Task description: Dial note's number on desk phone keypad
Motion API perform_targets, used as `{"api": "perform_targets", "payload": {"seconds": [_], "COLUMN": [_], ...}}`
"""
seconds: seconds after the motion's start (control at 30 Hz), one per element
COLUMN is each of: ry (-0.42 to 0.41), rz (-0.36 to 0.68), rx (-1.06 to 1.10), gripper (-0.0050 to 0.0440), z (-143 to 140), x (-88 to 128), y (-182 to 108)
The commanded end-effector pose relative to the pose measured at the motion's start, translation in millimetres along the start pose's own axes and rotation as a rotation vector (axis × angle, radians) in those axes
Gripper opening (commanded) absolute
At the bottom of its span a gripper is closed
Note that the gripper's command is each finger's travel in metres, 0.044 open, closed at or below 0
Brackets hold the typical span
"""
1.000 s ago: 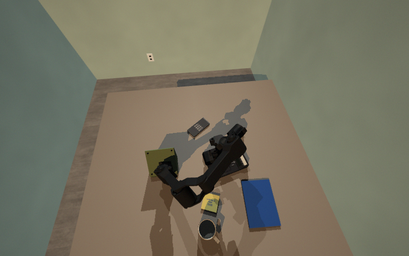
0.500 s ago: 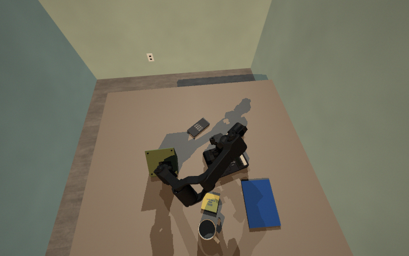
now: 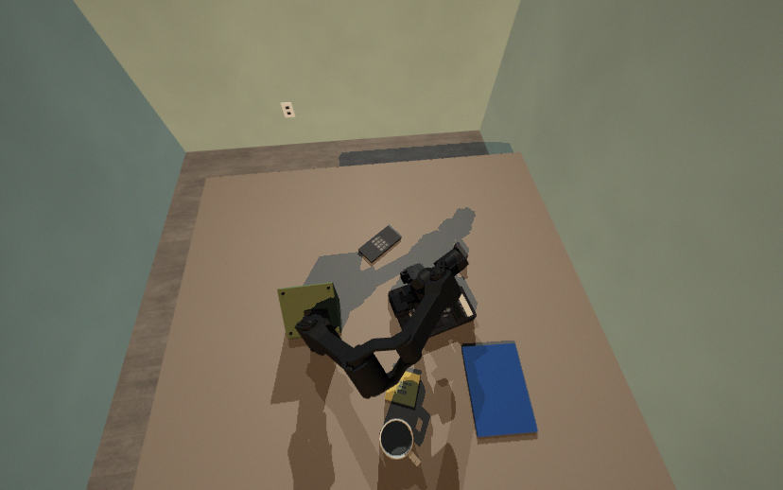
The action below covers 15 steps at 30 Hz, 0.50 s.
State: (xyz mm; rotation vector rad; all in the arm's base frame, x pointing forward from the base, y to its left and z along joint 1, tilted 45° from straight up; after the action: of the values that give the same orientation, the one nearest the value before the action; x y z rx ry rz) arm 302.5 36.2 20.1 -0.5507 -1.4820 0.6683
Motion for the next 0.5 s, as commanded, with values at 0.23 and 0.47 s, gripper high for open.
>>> {"api": "perform_targets", "payload": {"seconds": [0.23, 0.47], "ry": [0.003, 0.003], "rz": [0.005, 0.005], "rx": [0.006, 0.006], "gripper": [-0.005, -0.005], "z": [1.0, 1.0], "x": [-15.4, -23.1], "y": [-0.3, -0.3]}}
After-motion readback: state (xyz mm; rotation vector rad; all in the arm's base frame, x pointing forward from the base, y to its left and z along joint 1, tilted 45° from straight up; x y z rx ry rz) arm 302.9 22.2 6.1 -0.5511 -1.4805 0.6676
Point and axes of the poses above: the point midway between the two fingers, 35 mm back from their tips, its own x axis back along the fingers, its own z axis across the jaws, y = z × x, the point moved 1 cm from there along x, back along the fingers, and after that the axes turned 10 degrees about -x, right-handed, at the moved point
